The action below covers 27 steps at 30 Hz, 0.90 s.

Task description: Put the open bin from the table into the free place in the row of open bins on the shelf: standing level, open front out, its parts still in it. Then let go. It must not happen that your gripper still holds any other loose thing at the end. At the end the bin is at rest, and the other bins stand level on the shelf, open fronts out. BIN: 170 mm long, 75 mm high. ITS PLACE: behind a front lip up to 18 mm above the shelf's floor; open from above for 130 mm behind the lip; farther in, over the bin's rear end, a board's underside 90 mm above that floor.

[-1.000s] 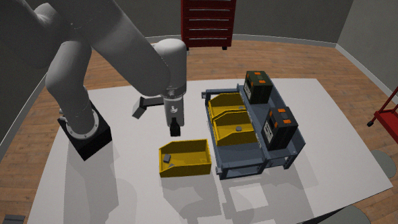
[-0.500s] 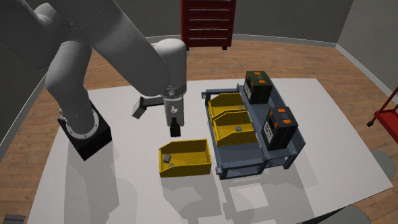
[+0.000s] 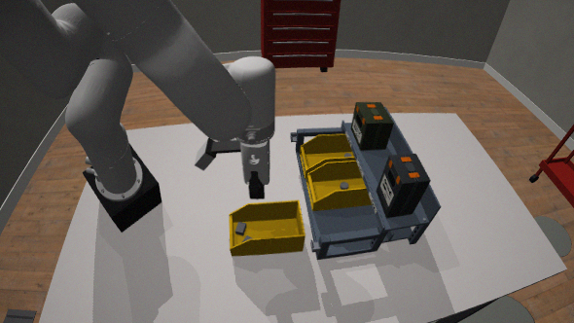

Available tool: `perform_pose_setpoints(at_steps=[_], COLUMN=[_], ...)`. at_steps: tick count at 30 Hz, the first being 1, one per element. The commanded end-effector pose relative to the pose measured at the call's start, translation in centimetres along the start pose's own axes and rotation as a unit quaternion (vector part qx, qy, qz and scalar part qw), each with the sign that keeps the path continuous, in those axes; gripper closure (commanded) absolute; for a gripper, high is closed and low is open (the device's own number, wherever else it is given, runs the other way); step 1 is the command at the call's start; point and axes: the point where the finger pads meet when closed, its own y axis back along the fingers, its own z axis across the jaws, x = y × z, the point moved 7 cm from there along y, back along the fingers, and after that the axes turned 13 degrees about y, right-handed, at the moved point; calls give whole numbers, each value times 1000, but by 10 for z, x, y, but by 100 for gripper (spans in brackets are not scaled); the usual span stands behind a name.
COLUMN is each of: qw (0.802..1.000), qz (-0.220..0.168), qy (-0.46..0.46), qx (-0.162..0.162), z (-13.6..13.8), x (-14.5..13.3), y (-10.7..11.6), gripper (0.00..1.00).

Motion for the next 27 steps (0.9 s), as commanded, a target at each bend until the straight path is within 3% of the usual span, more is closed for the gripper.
perform_pose_setpoints(at_steps=[1,13,18,27], qw=[996,996,976,976], qz=[-2,-2,-2,-2], qy=[-92,-92,-220,-220], qx=[1,1,1,1], z=[-16,-16,-46,-46], x=[-26,-26,-71,-71], y=[0,0,-1,-1], gripper=[67,67,67,67])
